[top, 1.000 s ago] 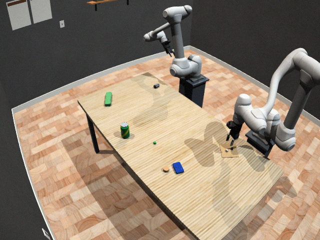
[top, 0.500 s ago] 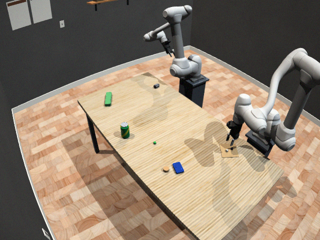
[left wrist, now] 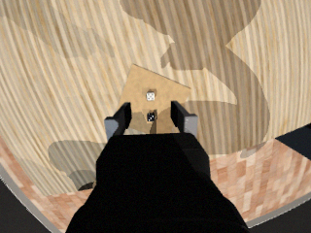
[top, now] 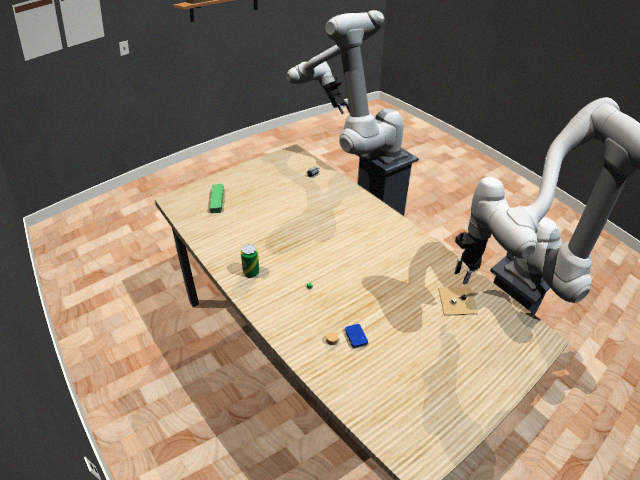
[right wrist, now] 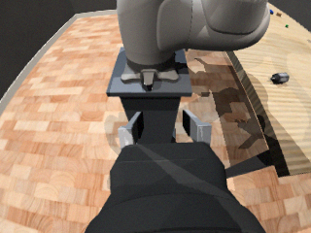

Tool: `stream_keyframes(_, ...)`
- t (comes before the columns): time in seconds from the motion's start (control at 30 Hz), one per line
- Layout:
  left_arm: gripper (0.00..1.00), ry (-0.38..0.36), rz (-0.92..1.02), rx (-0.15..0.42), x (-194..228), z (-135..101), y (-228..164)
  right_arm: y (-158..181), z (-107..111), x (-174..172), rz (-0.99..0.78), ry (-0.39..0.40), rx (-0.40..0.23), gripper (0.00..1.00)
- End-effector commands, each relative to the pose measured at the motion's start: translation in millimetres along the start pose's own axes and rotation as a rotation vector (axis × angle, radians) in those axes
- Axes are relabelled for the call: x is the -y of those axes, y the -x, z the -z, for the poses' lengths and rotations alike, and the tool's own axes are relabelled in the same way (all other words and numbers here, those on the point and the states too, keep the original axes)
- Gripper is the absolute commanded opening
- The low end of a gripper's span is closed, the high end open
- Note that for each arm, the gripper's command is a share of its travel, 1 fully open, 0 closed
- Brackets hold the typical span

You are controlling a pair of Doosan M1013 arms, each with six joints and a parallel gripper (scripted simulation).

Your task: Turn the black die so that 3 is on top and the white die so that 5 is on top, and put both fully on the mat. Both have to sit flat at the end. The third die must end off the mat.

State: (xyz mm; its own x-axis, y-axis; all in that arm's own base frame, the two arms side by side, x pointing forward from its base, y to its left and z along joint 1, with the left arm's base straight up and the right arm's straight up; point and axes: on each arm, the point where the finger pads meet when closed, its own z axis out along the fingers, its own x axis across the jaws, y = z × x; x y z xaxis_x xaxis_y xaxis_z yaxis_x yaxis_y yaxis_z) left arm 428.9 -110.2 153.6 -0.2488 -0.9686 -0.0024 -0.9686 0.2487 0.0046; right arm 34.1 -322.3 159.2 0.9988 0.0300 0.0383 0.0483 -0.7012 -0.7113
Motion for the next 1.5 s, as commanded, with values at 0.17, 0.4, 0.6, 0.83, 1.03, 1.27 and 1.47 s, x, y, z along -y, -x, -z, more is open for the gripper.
stream_keyframes(0.17,1.0,-0.005,0.001,-0.002,1.1,35.9,0.8,2.4,0.4,-0.8,0.002,0.007,0.003,1.0)
stream_keyframes(0.4,1.0,-0.005,0.001,-0.002,1.0,46.4,0.8,2.4,0.4,-0.8,0.002,0.007,0.003,1.0)
stream_keyframes(0.6,1.0,-0.005,0.001,-0.002,1.0,46.4,0.8,2.4,0.4,-0.8,0.002,0.007,0.003,1.0)
stream_keyframes(0.83,1.0,-0.005,0.001,-0.002,1.0,46.4,0.8,2.4,0.4,-0.8,0.002,0.007,0.003,1.0)
stream_keyframes(1.03,1.0,-0.005,0.001,-0.002,1.0,46.4,0.8,2.4,0.4,-0.8,0.002,0.007,0.003,1.0)
stream_keyframes(1.27,1.0,-0.005,0.001,-0.002,1.0,46.4,0.8,2.4,0.4,-0.8,0.002,0.007,0.003,1.0)
stream_keyframes(1.47,1.0,-0.005,0.001,-0.002,1.0,46.4,0.8,2.4,0.4,-0.8,0.002,0.007,0.003,1.0)
